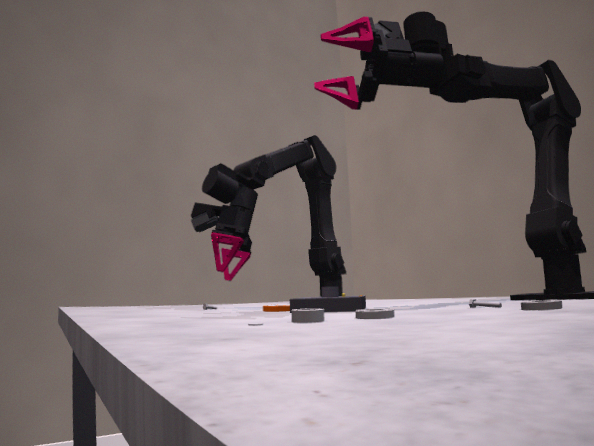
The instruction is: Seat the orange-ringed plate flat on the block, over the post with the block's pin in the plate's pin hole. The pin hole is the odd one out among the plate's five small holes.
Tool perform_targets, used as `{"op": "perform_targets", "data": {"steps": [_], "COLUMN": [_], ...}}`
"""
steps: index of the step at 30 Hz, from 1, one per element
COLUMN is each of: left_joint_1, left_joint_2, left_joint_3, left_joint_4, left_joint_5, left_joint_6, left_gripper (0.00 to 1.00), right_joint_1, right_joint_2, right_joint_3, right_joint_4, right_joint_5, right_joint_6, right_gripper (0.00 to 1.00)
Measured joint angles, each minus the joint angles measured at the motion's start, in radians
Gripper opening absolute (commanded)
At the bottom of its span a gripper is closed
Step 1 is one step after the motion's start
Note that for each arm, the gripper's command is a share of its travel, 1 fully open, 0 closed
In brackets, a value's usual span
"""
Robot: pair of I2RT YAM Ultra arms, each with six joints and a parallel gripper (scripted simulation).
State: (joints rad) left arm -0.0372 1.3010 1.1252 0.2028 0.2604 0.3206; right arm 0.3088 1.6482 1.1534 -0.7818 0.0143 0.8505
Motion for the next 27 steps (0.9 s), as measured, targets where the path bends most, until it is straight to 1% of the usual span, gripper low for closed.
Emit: {"op": "perform_targets", "data": {"steps": [3, 10, 13, 15, 19, 27], "left_joint_1": [0.005, 0.027, 0.031, 0.032, 0.035, 0.038], "left_joint_2": [-0.047, -0.19, -0.233, -0.248, -0.251, -0.262], "left_joint_3": [-0.024, -0.057, -0.066, -0.069, -0.074, -0.072], "left_joint_4": [-0.043, -0.145, -0.176, -0.193, -0.218, -0.211], "left_joint_5": [-0.055, -0.189, -0.232, -0.251, -0.266, -0.259], "left_joint_6": [-0.066, -0.23, -0.279, -0.301, -0.323, -0.318], "left_gripper": [1.0, 1.0, 1.0, 1.0, 1.0, 1.0], "right_joint_1": [0.066, 0.282, 0.344, 0.368, 0.372, 0.388], "right_joint_2": [0.048, 0.173, 0.217, 0.235, 0.24, 0.24], "right_joint_3": [0.051, 0.171, 0.214, 0.23, 0.249, 0.255], "right_joint_4": [-0.06, -0.199, -0.248, -0.268, -0.304, -0.306], "right_joint_5": [0.002, -0.006, -0.008, -0.01, -0.01, -0.017], "right_joint_6": [0.098, 0.333, 0.406, 0.437, 0.47, 0.459], "right_gripper": [0.8, 0.8, 0.8, 0.8, 0.8, 0.8]}}
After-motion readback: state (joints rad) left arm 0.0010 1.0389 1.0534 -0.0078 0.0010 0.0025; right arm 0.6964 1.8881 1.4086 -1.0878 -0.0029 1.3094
